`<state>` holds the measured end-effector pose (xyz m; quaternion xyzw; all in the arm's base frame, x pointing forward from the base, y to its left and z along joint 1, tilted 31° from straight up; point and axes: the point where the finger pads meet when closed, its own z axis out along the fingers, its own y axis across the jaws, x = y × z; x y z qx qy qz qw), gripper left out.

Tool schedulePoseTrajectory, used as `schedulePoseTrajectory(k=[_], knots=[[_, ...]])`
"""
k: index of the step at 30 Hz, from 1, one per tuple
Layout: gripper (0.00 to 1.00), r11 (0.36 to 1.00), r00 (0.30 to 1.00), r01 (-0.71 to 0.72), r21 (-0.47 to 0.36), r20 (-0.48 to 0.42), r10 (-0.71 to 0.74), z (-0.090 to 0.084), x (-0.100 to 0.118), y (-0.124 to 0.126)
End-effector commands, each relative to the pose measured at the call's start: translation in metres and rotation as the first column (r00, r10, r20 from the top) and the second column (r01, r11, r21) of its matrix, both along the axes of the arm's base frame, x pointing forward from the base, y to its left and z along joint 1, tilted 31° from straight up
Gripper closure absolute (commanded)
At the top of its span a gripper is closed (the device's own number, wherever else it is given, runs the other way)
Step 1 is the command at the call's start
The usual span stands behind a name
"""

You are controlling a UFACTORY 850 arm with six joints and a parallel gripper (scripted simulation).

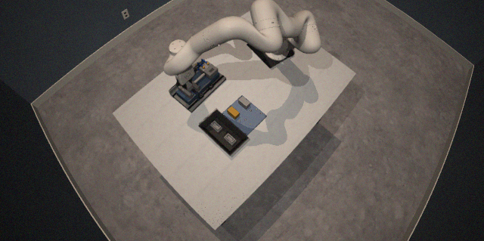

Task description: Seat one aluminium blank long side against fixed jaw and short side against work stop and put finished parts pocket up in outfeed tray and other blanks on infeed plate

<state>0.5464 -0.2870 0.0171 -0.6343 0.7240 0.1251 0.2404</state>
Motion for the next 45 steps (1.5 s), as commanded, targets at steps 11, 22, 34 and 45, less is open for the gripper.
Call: schedulePoseTrajectory(k=[11,22,34,45], knots=[[1.0,1.0,1.0,0.001,-0.001,0.002,-0.001,0.001,0.0007,-0.0008],[1.0,1.0,1.0,0.001,-0.001,0.002,-0.001,0.002,0.0015,0.0006],[1.0,1.0,1.0,0.001,-0.001,0.002,-0.001,0.0032,0.0025,0.0024],[1.0,1.0,1.0,0.001,-0.001,0.002,-0.001,0.0039,0.003,0.0034]])
